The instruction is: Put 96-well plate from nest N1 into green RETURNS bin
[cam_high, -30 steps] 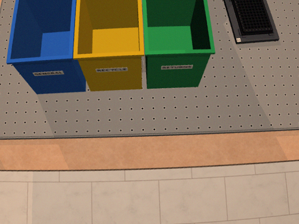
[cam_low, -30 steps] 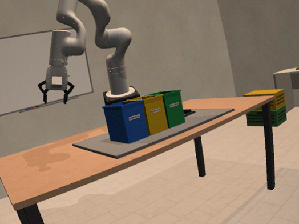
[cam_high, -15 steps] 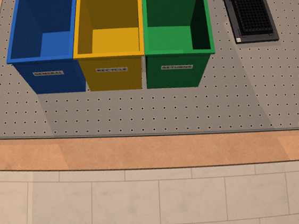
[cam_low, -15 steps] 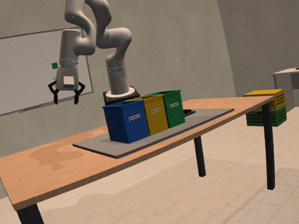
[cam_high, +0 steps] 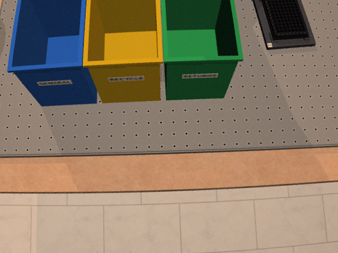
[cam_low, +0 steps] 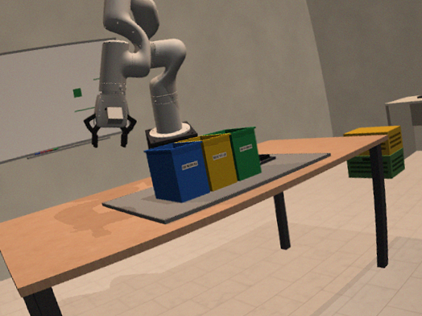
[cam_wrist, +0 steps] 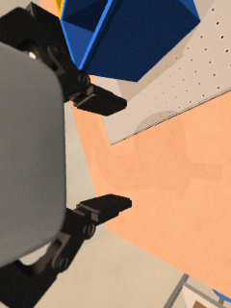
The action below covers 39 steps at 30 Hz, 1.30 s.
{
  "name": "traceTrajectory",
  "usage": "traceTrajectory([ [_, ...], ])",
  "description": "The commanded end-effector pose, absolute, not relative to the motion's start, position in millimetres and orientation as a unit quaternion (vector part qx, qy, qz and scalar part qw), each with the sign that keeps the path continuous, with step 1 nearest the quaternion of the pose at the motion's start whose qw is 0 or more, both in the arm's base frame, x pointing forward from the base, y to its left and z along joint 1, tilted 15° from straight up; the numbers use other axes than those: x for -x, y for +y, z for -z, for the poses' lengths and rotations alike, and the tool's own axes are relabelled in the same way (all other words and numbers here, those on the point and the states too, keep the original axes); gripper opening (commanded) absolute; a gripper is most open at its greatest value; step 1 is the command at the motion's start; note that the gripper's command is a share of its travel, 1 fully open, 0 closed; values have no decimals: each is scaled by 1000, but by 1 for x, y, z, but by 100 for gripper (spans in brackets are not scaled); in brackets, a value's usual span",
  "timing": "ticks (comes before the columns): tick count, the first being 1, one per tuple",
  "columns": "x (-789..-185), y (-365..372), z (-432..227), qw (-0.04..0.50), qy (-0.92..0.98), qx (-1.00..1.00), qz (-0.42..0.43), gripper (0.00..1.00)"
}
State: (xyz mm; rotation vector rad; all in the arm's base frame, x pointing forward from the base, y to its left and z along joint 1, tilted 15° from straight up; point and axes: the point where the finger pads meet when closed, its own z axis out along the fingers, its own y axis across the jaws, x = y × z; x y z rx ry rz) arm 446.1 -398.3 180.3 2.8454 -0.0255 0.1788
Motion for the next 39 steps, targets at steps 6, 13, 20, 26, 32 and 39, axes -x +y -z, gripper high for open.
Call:
traceTrajectory([
  [6,-465,-363,-175,142,-5,-988,-66,100],
  [13,-475,-342,-172,138,-1,-988,-68,100],
  [20,-484,-319,-169,138,-1,-988,-68,100],
  [26,-491,-299,-166,135,4,-988,-70,100],
  [32,-497,-279,-163,135,4,-988,-70,100],
  [39,-503,-255,-159,131,8,-989,-73,100],
])
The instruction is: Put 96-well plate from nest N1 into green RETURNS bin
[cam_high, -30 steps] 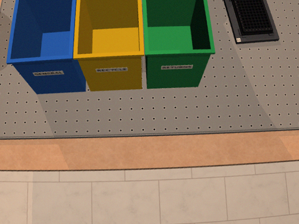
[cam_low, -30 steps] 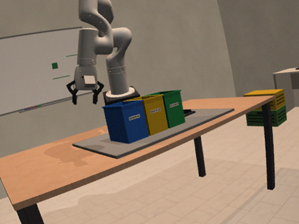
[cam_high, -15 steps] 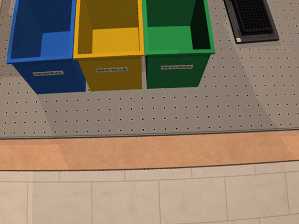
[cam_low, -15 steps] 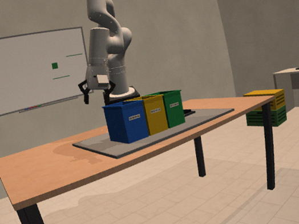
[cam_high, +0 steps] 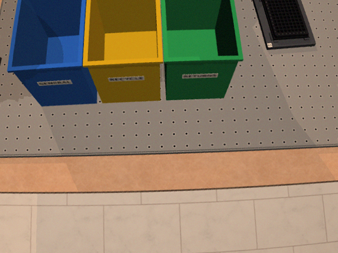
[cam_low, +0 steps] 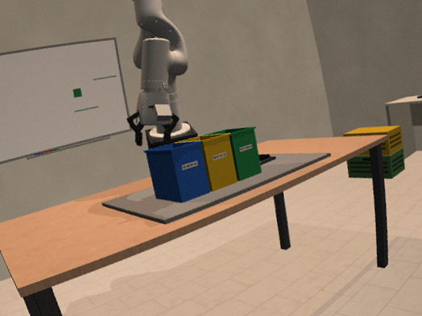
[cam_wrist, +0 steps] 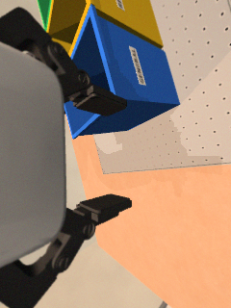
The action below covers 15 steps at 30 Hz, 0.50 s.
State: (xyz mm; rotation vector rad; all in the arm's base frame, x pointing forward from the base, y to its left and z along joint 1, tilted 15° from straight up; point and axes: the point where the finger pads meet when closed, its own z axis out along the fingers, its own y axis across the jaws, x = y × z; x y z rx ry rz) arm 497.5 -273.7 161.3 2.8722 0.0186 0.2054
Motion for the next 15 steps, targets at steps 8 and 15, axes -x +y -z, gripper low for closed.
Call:
traceTrajectory([
  [8,-509,-225,-155,128,12,-989,-75,100],
  [15,-512,-205,-152,124,17,-989,-77,100],
])
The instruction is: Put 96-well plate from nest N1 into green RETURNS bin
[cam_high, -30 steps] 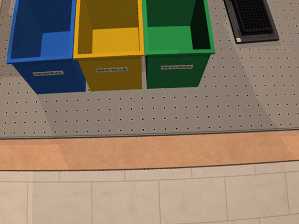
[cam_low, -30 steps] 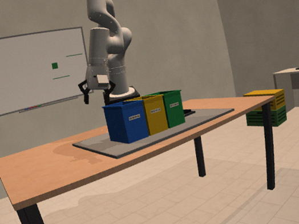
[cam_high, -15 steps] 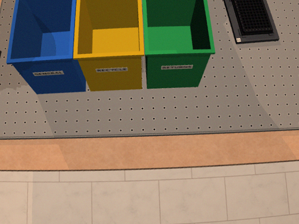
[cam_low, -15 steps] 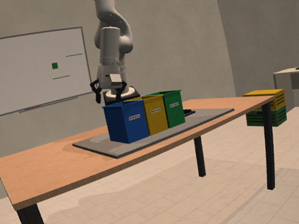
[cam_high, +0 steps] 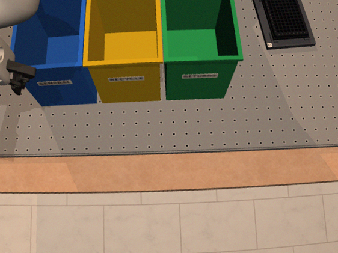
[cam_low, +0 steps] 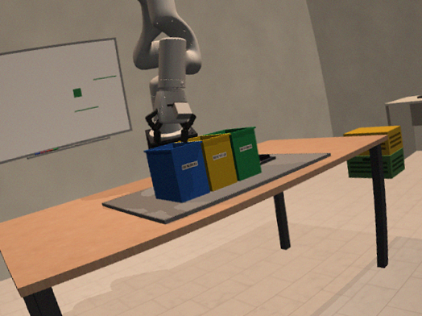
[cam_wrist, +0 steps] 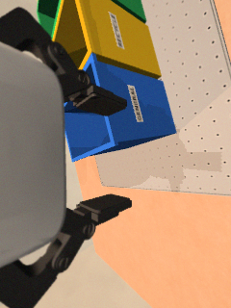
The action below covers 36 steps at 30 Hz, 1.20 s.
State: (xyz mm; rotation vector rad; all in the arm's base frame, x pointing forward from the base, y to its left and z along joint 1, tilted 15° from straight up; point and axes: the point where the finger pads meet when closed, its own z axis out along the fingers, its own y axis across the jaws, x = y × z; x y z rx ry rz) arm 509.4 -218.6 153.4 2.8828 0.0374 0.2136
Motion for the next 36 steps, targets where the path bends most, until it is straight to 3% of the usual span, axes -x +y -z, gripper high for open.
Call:
traceTrajectory([
  [1,-513,-200,-152,124,17,-989,-77,100],
  [36,-514,-75,-135,115,31,-989,-84,100],
])
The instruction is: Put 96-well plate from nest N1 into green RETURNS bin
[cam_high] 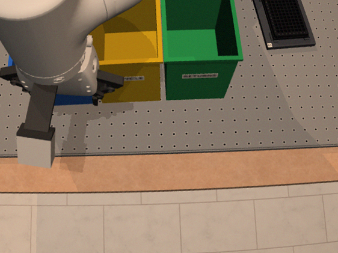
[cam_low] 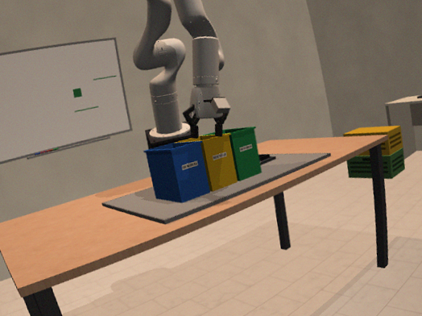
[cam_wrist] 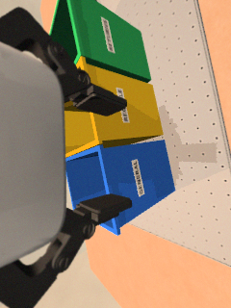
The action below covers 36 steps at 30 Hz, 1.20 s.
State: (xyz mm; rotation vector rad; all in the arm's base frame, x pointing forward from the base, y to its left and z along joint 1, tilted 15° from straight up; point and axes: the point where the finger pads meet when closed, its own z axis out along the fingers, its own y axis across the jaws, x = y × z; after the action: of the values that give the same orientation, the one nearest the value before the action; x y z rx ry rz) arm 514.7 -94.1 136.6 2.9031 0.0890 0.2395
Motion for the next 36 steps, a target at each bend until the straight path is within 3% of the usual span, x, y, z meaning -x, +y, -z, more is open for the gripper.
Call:
traceTrajectory([
  [1,-514,-75,-135,115,31,-989,-84,100],
  [36,-483,46,-118,103,50,-989,-93,100],
])
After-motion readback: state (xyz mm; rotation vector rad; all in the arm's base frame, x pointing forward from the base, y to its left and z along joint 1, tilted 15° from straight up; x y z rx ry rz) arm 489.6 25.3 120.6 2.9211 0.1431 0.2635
